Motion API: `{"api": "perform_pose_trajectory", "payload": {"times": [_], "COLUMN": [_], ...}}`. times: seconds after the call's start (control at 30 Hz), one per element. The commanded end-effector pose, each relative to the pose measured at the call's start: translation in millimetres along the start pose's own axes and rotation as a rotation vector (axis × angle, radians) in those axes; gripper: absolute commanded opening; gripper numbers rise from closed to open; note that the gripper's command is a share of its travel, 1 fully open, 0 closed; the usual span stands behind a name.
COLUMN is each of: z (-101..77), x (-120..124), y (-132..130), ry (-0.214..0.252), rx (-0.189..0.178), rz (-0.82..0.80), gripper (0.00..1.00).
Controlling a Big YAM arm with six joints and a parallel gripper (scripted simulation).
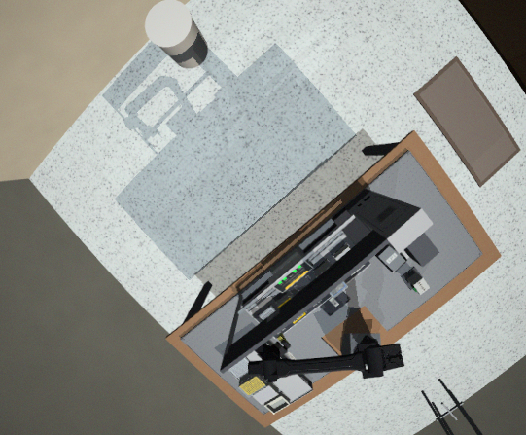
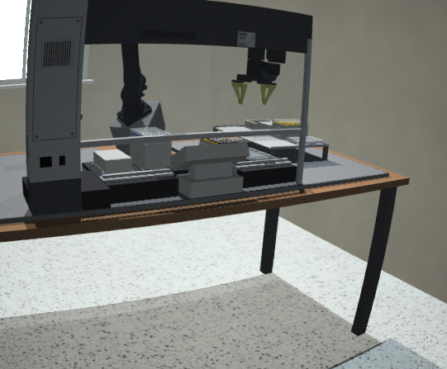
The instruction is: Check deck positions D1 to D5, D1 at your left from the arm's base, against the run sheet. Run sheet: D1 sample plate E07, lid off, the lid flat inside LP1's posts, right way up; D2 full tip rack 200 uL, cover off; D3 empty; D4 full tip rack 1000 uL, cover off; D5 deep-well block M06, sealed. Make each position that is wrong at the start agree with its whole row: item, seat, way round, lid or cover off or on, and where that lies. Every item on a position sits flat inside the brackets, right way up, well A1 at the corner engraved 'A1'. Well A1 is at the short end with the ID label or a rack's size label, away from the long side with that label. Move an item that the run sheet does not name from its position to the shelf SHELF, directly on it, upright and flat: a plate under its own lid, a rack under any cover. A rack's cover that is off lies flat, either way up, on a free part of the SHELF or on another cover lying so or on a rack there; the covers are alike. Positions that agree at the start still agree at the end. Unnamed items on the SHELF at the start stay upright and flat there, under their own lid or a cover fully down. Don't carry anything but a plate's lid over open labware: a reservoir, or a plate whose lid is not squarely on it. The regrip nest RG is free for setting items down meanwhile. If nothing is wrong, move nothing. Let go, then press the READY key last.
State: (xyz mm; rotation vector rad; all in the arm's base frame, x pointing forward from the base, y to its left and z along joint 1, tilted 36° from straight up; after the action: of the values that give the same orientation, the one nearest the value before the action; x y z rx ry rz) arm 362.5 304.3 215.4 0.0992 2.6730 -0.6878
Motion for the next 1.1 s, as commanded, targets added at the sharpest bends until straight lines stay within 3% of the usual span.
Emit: {"api": "perform_pose_trajectory", "payload": {"times": [0.0,1.07], "z": [-36.6,-32.0], "x": [-11.6,-17.0], "y": [7.5,4.2], "ry": [-0.051,-0.050], "rx": [-0.058,-0.058], "rz": [0.031,0.045], "gripper": [1.00,1.00]}}
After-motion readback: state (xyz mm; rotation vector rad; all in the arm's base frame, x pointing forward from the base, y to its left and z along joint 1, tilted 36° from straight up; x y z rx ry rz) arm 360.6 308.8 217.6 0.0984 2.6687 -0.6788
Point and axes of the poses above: the point where the finger pads meet when closed, its own z axis out along the fingers, its own y axis across the jaws, x = y × z, the point moved 10 cm from there along -z, back along the fingers, and after that the axes turned 4 degrees about -z, right-handed, at the moved point
